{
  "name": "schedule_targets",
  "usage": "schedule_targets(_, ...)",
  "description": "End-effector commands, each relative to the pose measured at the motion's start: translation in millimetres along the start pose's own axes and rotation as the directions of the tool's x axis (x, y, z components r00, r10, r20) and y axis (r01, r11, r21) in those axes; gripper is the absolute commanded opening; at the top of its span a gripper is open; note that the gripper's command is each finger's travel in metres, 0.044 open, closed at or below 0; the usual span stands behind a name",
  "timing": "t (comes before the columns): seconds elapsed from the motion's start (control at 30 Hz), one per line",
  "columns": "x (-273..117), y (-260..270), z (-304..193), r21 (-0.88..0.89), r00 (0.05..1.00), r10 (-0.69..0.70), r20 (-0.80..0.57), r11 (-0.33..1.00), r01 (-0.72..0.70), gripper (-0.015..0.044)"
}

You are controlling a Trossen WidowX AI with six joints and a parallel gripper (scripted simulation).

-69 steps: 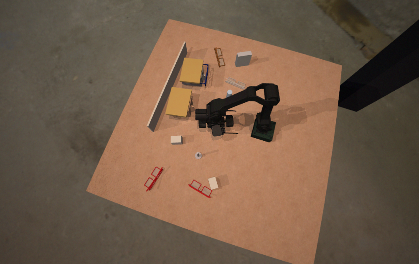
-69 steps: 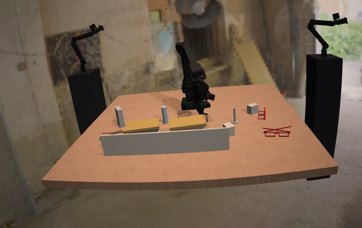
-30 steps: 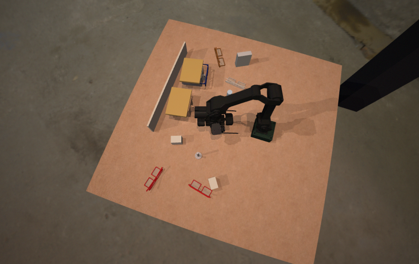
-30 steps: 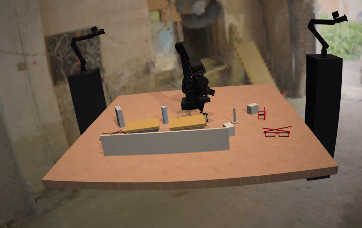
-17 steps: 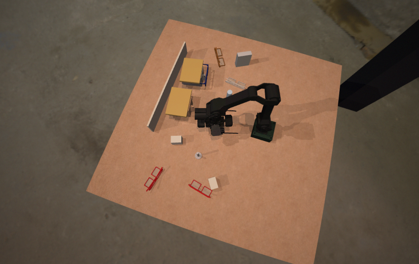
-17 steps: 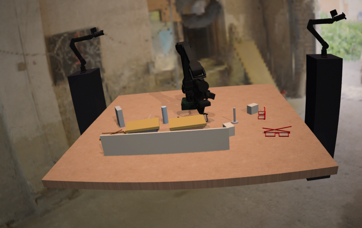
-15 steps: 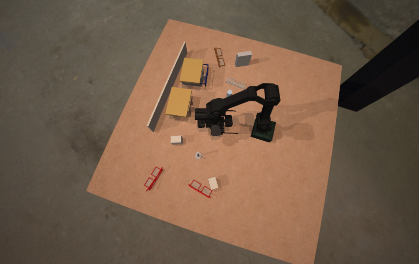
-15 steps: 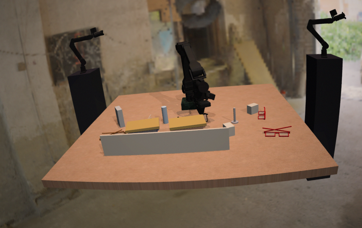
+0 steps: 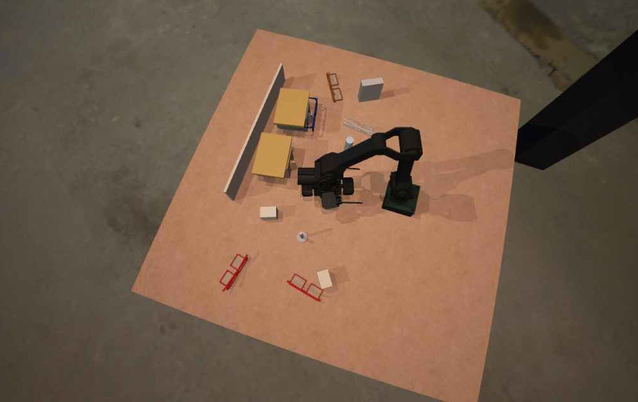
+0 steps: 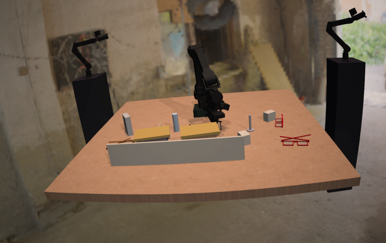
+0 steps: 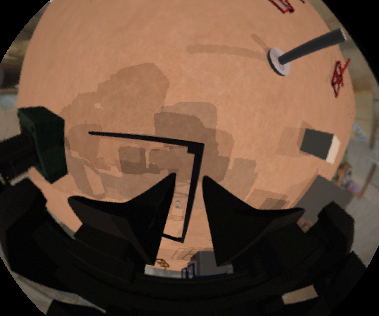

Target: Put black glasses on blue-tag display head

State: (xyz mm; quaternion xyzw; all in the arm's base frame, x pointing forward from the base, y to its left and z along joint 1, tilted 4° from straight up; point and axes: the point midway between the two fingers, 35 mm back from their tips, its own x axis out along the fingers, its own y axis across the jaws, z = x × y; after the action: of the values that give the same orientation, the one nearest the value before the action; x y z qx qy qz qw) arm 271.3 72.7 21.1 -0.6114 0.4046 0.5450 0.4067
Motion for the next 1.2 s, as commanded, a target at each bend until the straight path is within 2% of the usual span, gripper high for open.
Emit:
schedule_targets(0.0, -1, 0, 0, 0.000, 1.000, -0.001, 0.000, 1.000, 0.001, 0.0107)
schedule_targets(0.53, -1, 0, 0, 0.000, 1.000, -0.001, 0.000, 1.000, 0.001, 0.0000)
schedule_targets(0.7, -3, -1, 0, 0.000, 1.000, -0.001, 0.000, 1.000, 0.001, 0.0000)
schedule_targets(1.17, -77, -6, 0, -0.004, 1.000, 0.003, 0.001, 1.000, -0.003, 0.0000)
